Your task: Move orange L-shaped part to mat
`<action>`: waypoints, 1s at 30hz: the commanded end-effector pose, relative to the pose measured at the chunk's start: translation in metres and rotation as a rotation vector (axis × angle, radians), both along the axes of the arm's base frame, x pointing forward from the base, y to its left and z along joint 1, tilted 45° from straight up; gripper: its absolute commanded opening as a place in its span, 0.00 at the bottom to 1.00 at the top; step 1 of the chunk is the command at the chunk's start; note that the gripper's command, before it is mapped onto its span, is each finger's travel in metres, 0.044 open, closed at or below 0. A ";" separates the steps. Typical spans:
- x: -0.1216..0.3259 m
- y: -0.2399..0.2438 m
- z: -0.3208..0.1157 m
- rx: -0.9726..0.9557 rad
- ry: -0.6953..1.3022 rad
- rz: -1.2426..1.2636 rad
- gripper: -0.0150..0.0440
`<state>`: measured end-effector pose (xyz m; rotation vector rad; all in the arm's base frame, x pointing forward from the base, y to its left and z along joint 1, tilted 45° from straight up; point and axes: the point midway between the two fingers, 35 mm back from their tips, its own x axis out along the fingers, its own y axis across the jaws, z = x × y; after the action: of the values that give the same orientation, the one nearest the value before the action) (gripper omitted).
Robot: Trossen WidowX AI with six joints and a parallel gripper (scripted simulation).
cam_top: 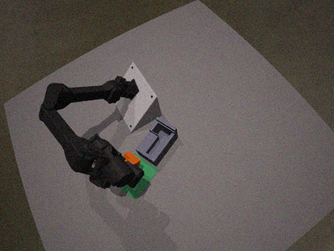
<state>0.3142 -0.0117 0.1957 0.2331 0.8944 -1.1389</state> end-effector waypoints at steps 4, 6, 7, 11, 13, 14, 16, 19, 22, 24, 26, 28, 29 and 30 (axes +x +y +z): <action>0.003 -0.006 -0.002 -0.004 -0.005 0.004 0.25; 0.003 -0.008 -0.004 -0.004 -0.005 0.004 0.25; 0.003 -0.009 -0.006 -0.004 -0.005 0.004 0.25; 0.004 -0.014 -0.010 -0.004 -0.005 0.004 0.25; 0.005 -0.016 -0.012 -0.004 -0.005 0.004 0.25; 0.005 -0.017 -0.013 -0.004 -0.005 0.004 0.25; 0.005 -0.019 -0.016 -0.004 -0.005 0.004 0.25; 0.006 -0.022 -0.019 -0.005 -0.006 0.004 0.25; 0.006 -0.026 -0.022 -0.005 -0.006 0.004 0.25; 0.007 -0.028 -0.025 -0.005 -0.006 0.004 0.25; 0.007 -0.030 -0.027 -0.005 -0.006 0.004 0.25; 0.008 -0.032 -0.029 -0.005 -0.006 0.004 0.25; 0.008 -0.033 -0.030 -0.005 -0.006 0.004 0.25; 0.008 -0.035 -0.031 -0.005 -0.006 0.004 0.25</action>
<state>0.3222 -0.0425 0.1679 0.2374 0.8879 -1.1361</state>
